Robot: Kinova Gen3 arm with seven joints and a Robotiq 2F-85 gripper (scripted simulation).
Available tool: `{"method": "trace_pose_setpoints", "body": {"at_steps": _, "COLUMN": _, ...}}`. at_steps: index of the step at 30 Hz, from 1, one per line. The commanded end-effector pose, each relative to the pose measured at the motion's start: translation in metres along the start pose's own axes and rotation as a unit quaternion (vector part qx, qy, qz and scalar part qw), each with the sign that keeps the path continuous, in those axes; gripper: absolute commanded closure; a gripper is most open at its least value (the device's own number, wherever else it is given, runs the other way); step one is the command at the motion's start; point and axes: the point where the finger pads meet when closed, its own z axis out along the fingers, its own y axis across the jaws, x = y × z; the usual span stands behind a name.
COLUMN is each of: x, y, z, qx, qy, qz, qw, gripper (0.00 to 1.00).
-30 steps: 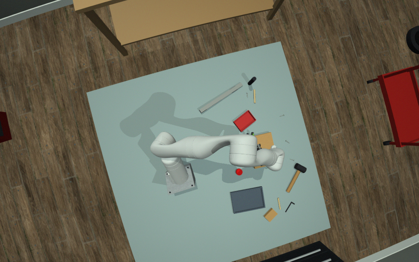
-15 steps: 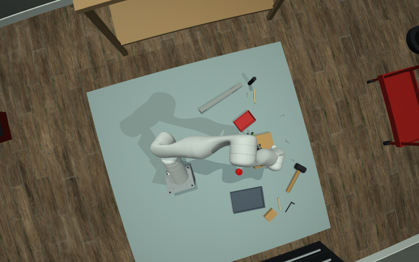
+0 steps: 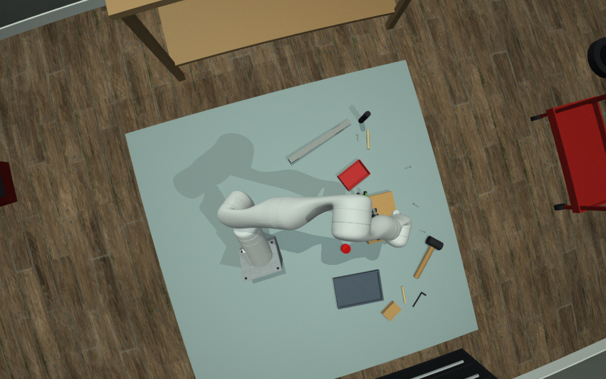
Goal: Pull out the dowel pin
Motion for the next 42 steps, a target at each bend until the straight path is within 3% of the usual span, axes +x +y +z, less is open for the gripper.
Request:
{"method": "trace_pose_setpoints", "body": {"at_steps": 1, "x": 0.0015, "y": -0.0005, "z": -0.0005, "qx": 0.0, "qy": 0.003, "qz": 0.001, "qw": 1.0, "gripper": 0.9}}
{"method": "trace_pose_setpoints", "body": {"at_steps": 42, "x": 0.0015, "y": -0.0005, "z": -0.0005, "qx": 0.0, "qy": 0.003, "qz": -0.007, "qw": 1.0, "gripper": 0.9}}
